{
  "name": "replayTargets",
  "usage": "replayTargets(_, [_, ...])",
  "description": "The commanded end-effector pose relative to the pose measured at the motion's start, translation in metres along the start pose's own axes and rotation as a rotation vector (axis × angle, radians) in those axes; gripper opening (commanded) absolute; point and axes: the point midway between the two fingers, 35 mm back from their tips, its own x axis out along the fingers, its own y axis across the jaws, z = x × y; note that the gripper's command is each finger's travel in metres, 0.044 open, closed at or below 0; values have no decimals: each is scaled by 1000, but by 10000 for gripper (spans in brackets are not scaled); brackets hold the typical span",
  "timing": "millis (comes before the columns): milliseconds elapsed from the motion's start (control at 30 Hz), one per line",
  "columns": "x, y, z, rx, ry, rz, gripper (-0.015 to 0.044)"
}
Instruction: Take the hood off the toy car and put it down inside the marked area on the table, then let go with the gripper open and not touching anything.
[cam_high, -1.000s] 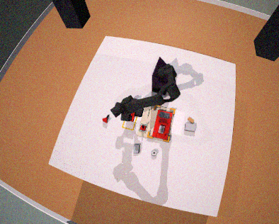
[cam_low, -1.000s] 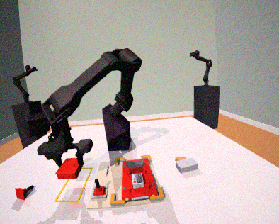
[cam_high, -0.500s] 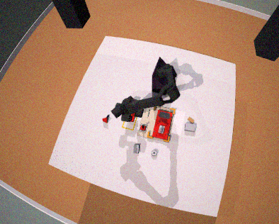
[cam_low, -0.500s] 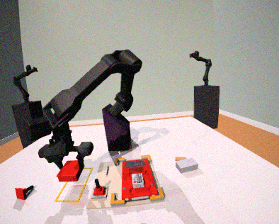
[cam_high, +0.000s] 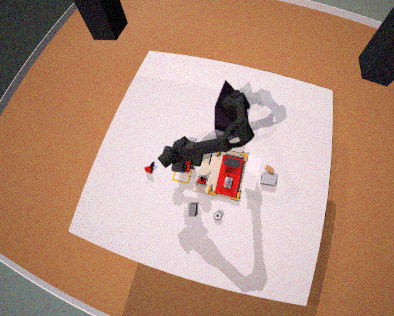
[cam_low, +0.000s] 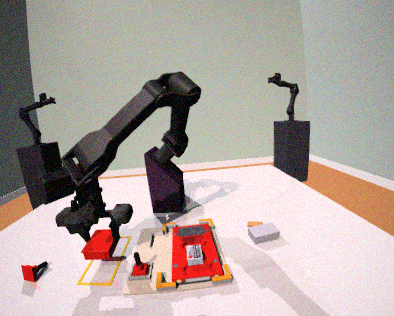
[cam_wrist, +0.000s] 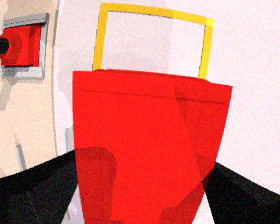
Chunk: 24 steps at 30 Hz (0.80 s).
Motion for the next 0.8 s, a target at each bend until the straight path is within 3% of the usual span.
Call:
replayTargets(0, [3,0,0,5,-4,4,0])
replayTargets(767, [16,1,-1,4,-4,7,0])
